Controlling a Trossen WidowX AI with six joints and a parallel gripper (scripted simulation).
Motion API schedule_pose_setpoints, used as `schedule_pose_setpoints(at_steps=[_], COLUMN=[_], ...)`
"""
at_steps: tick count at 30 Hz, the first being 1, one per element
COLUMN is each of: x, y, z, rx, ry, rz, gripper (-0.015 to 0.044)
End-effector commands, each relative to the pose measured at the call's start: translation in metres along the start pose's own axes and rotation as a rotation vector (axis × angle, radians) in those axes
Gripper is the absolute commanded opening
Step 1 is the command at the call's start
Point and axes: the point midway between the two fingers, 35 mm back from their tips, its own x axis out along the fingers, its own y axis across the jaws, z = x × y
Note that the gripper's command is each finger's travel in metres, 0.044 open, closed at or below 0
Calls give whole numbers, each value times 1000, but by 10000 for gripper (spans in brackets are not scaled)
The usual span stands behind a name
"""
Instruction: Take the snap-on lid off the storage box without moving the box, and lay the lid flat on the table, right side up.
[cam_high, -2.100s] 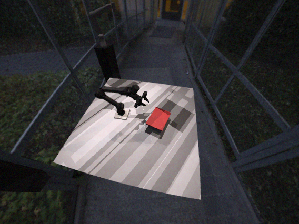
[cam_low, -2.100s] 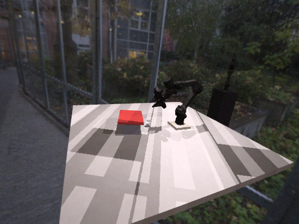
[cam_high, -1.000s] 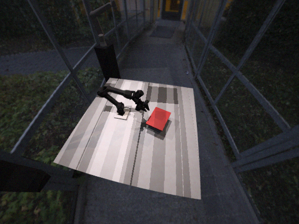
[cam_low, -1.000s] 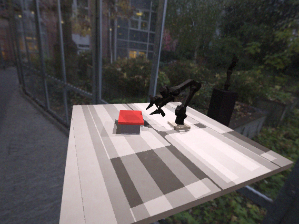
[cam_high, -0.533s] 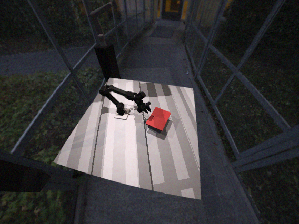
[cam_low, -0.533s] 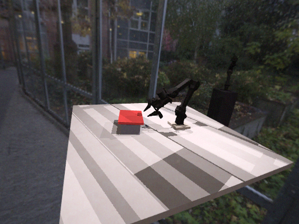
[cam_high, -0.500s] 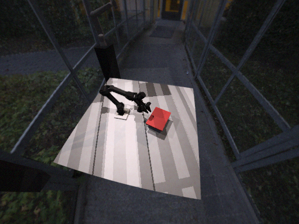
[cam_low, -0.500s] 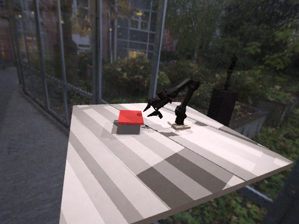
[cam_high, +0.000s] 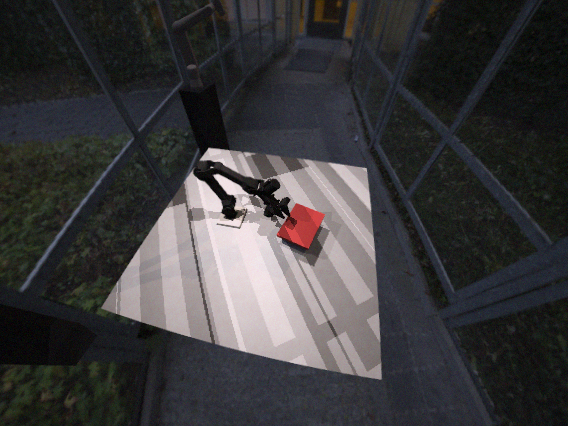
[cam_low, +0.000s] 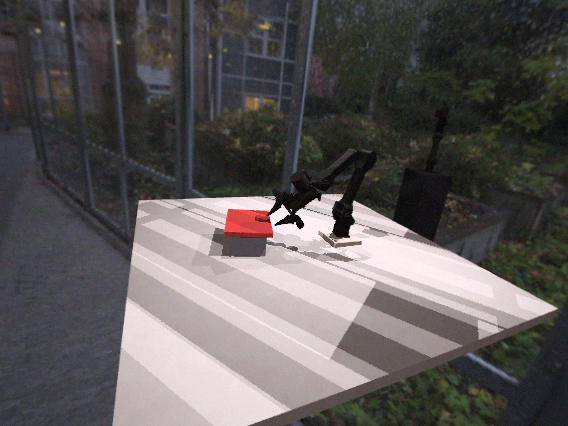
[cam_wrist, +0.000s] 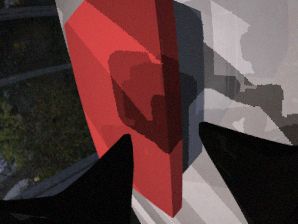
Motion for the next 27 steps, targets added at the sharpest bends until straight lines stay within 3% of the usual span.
schedule_pose_setpoints(at_steps=[1,10,13,23,27], x=[6,18,18,18,18], y=[-1,-2,-2,-2,-2], z=[0,1,1,1,1], rx=[-3,-3,-3,-3,-3], ry=[3,3,3,3,3], rz=[0,1,1,1,1], gripper=[235,235,156,90,0])
